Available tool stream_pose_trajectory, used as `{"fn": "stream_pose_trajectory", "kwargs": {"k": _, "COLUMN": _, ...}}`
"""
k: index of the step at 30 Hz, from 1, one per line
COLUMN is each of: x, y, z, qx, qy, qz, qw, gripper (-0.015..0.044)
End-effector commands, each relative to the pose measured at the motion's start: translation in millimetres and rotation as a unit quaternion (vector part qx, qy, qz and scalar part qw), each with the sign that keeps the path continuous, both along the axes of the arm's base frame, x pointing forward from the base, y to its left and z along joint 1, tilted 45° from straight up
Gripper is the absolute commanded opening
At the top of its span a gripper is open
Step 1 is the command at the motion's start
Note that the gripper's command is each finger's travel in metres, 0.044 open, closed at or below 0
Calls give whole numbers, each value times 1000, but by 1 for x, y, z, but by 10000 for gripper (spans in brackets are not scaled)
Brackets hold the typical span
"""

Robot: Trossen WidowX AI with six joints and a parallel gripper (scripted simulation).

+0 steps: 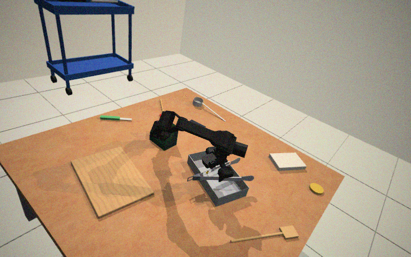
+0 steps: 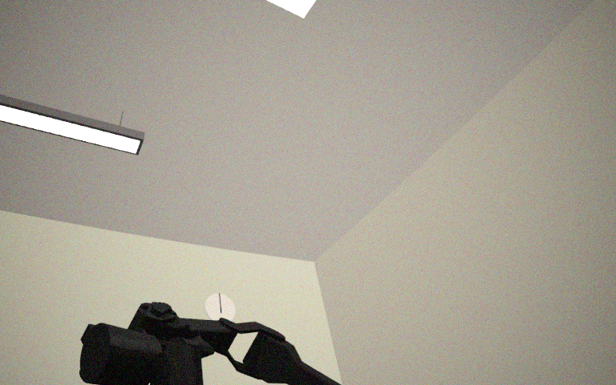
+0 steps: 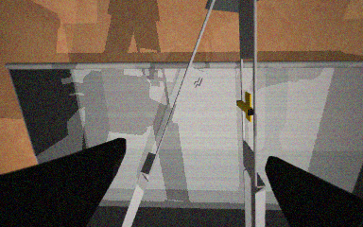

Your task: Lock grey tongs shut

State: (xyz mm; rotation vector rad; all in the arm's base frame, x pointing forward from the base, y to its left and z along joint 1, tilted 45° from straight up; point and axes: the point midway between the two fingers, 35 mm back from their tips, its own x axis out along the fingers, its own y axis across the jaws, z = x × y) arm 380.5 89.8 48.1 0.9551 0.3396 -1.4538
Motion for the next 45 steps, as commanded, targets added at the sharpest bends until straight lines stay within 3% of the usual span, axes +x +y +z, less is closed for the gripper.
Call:
{"fn": "stream_pose_trajectory", "kwargs": {"k": 1, "x": -1, "y": -5, "z": -5, "qx": -4, "qy": 3, "qz": 2, "qw": 1000, "gripper": 440}}
{"fn": "stream_pose_trajectory", "kwargs": {"k": 25, "x": 0, "y": -32, "z": -29, "qx": -6, "qy": 2, "qz": 1, "qw": 1000, "gripper": 440}}
{"fn": "stream_pose_trajectory", "kwargs": {"k": 27, "x": 2, "y": -29, "z": -27, "qx": -3, "qy": 0, "qz": -1, "qw": 1000, "gripper": 387}}
{"fn": "stream_pose_trajectory", "kwargs": {"k": 45, "x": 2, "y": -29, "z": -27, "qx": -3, "qy": 0, "qz": -1, "qw": 1000, "gripper": 267}}
